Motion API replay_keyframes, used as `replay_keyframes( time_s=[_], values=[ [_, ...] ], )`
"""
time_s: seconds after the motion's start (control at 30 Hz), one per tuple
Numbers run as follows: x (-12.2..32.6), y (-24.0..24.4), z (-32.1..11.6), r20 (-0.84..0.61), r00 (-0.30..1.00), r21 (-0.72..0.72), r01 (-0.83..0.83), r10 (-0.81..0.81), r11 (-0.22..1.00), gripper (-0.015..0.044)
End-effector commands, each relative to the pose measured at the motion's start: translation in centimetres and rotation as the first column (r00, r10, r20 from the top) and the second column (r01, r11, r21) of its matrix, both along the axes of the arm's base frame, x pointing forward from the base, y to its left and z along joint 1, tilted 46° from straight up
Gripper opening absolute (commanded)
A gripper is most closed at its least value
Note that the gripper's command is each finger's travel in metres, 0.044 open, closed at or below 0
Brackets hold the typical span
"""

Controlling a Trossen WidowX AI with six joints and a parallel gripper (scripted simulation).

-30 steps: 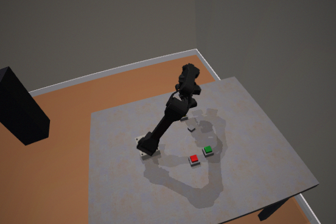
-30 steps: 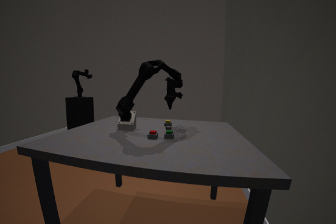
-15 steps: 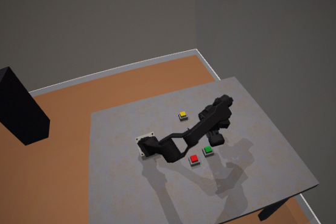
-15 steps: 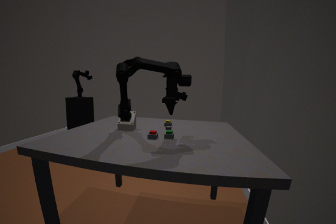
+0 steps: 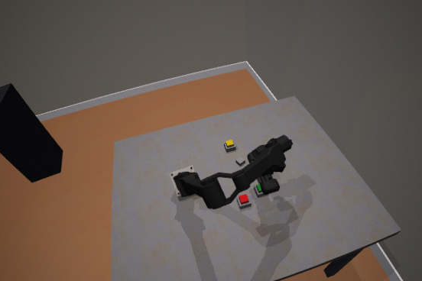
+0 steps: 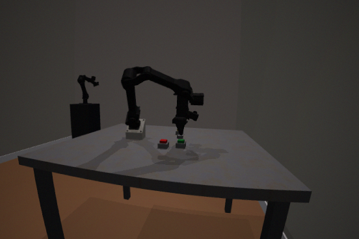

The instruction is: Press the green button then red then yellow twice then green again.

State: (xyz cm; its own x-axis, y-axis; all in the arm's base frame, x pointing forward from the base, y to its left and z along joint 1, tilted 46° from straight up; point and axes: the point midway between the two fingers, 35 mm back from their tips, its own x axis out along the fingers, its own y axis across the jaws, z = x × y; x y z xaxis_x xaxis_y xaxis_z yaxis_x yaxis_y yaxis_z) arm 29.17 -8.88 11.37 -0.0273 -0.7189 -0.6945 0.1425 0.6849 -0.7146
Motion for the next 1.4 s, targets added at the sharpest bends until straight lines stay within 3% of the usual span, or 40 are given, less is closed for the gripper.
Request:
replay_keyframes(
  time_s=[0.0, 0.67, 1.37],
  values=[
    [0.1, -0.2, -0.3, 0.003, 1.000, -0.005, -0.015, 0.015, 1.000, 0.0020],
    [0.0, -2.4, -2.4, 0.004, 1.000, -0.006, -0.015, 0.015, 1.000, 0.0020],
    [0.2, -1.6, -1.6, 0.011, 1.000, -0.003, -0.013, 0.013, 1.000, 0.0020]
  ],
)
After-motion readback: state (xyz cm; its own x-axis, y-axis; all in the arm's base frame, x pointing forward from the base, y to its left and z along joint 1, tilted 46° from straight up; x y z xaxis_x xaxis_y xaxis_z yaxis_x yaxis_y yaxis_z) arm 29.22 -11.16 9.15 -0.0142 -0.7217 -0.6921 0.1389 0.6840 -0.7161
